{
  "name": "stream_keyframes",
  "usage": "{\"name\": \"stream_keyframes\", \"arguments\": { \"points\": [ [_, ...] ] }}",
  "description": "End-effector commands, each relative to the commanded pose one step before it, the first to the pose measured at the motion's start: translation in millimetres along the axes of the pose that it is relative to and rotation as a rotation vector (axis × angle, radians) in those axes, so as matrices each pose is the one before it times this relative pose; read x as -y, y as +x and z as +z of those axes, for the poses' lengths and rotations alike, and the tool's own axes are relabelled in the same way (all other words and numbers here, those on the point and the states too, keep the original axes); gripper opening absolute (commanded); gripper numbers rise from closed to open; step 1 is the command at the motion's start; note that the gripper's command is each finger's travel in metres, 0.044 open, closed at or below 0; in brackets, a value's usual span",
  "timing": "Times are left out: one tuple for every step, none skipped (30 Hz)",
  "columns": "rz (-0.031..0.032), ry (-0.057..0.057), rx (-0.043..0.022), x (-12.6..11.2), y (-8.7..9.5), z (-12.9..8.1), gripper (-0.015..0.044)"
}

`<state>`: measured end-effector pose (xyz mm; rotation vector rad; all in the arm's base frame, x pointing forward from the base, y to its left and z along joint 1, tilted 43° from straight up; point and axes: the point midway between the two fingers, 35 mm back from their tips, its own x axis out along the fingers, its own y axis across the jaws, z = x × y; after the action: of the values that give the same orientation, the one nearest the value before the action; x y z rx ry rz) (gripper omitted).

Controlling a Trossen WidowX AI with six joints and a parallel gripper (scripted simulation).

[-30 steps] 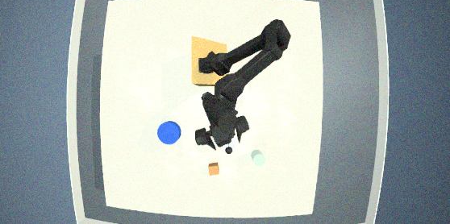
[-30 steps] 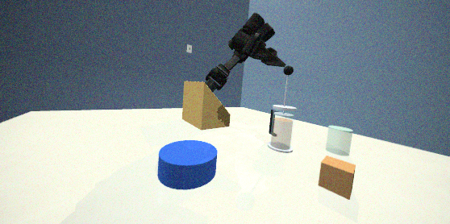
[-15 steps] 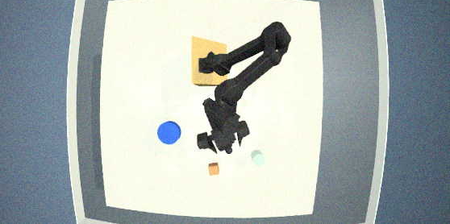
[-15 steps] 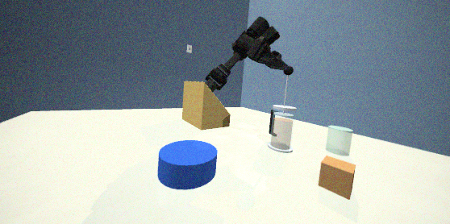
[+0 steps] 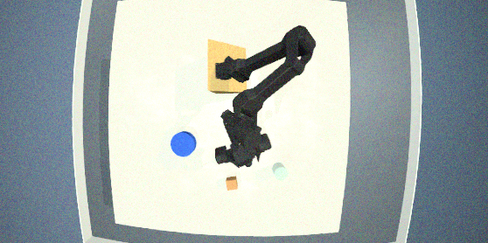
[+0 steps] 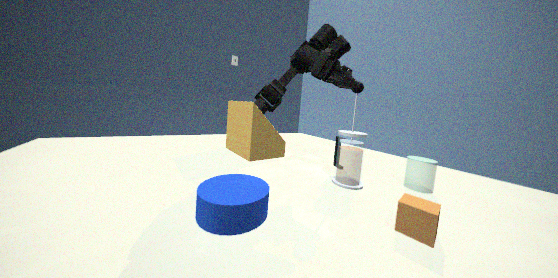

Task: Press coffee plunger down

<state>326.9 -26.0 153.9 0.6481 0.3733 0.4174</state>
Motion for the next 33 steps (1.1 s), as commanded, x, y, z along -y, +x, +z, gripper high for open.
{"name": "stream_keyframes", "arguments": {
  "points": [
    [-0.00165,0.0009,0.00463,-0.06,0.40,2.02,0.0256],
    [0.00000,0.0000,0.00000,0.00,0.00,0.00,0.0230],
    [0.00000,0.0000,0.00000,0.00,0.00,0.00,0.0204],
    [0.00000,0.0000,0.00000,0.00,0.00,0.00,0.0177],
    [0.00000,0.0000,0.00000,0.00,0.00,0.00,0.0151],
    [0.00000,0.0000,0.00000,0.00,0.00,0.00,0.0125],
    [0.00000,0.0000,0.00000,0.00,0.00,0.00,0.0118],
    [0.00000,0.0000,0.00000,0.00,0.00,0.00,0.0117],
    [0.00000,0.0000,0.00000,0.00,0.00,0.00,0.0117],
    [0.00000,0.0000,0.00000,0.00,0.00,0.00,0.0117],
    [0.00000,0.0000,0.00000,0.00,0.00,0.00,0.0117],
    [0.00000,0.0000,0.00000,0.00,0.00,0.00,0.0117],
    [0.00000,0.0000,0.00000,0.00,0.00,0.00,0.0117],
    [0.00000,0.0000,0.00000,0.00,0.00,0.00,0.0117],
    [0.00000,0.0000,0.00000,0.00,0.00,0.00,0.0117],
    [-0.00003,0.0000,-0.00005,0.06,0.18,-0.20,0.0117],
    [-0.00006,0.0000,-0.00009,0.12,0.37,-0.39,0.0117],
    [-0.00009,-0.0001,-0.00014,0.17,0.54,-0.58,0.0117],
    [-0.00012,-0.0001,-0.00018,0.22,0.71,-0.77,0.0117],
    [-0.00014,-0.0001,-0.00021,0.26,0.88,-0.96,0.0117],
    [-0.00016,-0.0001,-0.00024,0.30,1.03,-1.13,0.0117],
    [-0.00017,-0.0001,-0.00025,0.30,1.10,-1.21,0.0117],
    [-0.00017,-0.0001,-0.00024,0.29,1.10,-1.22,0.0117],
    [-0.00016,-0.0001,-0.00023,0.28,1.10,-1.22,0.0117],
    [-0.00016,-0.0001,-0.00022,0.27,1.10,-1.22,0.0117],
    [-0.00016,-0.0001,-0.00021,0.25,1.09,-1.21,0.0117],
    [-0.00015,-0.0001,-0.00020,0.24,1.11,-1.24,0.0117],
    [-0.00015,-0.0001,-0.00019,0.23,1.11,-1.23,0.0117],
    [-0.00014,-0.0001,-0.00018,0.22,1.10,-1.23,0.0117],
    [-0.00014,-0.0001,-0.00017,0.21,1.10,-1.23,0.0117],
    [-0.00013,-0.0001,-0.00015,0.20,1.09,-1.23,0.0117],
    [-0.00013,0.0000,-0.00015,0.19,1.11,-1.25,0.0117],
    [-0.00012,0.0000,-0.00013,0.18,1.11,-1.25,0.0117]
  ]
}}
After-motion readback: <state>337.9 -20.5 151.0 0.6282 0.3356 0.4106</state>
